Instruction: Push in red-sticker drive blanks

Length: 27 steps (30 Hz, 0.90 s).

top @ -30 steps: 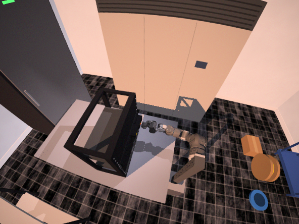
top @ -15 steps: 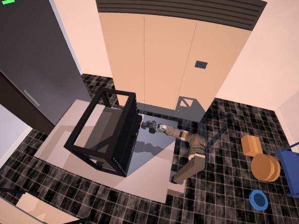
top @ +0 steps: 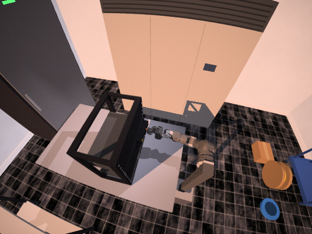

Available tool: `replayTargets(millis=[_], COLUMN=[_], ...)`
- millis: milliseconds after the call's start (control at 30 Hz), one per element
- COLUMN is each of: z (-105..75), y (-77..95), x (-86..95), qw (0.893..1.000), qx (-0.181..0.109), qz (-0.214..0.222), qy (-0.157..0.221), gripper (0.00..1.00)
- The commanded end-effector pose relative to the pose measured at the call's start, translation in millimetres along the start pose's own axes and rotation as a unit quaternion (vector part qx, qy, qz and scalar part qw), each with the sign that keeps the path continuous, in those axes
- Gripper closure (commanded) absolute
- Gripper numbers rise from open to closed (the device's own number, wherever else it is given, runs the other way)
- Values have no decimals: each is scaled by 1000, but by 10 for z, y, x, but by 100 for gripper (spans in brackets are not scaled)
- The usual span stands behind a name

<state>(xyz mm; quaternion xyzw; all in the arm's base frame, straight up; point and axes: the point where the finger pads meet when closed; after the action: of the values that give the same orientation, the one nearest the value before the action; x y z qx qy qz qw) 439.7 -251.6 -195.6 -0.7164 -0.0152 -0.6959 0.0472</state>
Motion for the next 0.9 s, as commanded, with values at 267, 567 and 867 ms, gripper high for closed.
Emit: replayTargets(millis=[267, 567, 867], z=[55, 134, 155], y=[-21, -34, -41], x=[48, 59, 81], qw=[1000, 1000, 1000], qx=[5, 5, 5], qz=[-3, -2, -3], qy=[9, 7, 10], gripper=[100, 100, 100])
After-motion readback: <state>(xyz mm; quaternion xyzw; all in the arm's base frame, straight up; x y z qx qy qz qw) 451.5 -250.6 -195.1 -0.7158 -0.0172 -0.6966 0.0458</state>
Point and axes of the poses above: the point where the finger pads meet when closed, its own z axis out along the fingers, its own x axis across the jaws, y = z × x, and after that the axes turned 2 degrees about z, right-handed
